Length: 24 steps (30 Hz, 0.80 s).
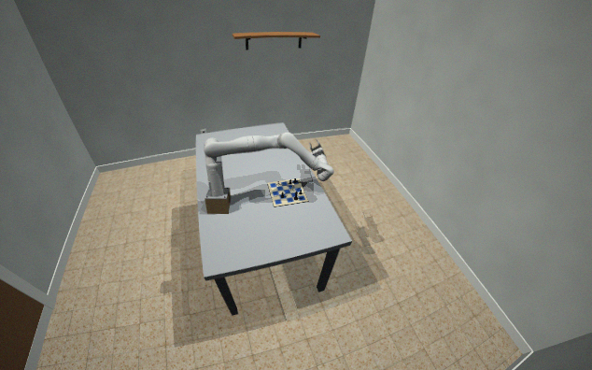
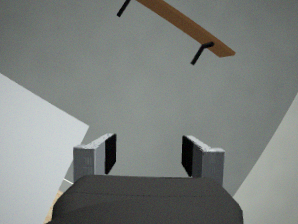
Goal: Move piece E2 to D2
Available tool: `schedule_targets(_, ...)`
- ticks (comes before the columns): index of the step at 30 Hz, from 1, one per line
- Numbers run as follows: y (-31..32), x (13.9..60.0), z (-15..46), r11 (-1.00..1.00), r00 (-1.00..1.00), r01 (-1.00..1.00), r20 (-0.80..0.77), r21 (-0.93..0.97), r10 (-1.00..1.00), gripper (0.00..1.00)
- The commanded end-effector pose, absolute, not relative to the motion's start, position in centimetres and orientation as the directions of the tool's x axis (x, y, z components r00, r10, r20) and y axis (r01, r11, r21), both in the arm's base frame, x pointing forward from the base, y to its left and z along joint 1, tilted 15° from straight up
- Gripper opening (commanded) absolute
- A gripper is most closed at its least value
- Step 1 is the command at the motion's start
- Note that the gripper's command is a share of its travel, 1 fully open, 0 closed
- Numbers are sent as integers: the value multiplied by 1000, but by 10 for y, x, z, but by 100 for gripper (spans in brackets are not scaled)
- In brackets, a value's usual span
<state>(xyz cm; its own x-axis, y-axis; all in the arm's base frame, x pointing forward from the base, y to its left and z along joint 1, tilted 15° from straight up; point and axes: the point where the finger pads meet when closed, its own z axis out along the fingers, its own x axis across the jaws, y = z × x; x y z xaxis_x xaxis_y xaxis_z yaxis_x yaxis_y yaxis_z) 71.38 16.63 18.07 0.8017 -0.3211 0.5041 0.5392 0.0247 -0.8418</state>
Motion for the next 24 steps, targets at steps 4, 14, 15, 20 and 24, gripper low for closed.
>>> schedule_targets(4, 140, 713, 171, 1, 802, 534, 506, -845, -317, 100)
schedule_targets(14, 114, 708, 157, -23, 810, 523, 504, -852, -300, 100)
schedule_targets(15, 114, 708, 157, -23, 810, 523, 504, -852, -300, 100)
schedule_targets(20, 114, 708, 157, -23, 810, 523, 504, -852, -300, 100)
schedule_targets(24, 89, 702, 144, -46, 819, 509, 500, -860, -283, 100)
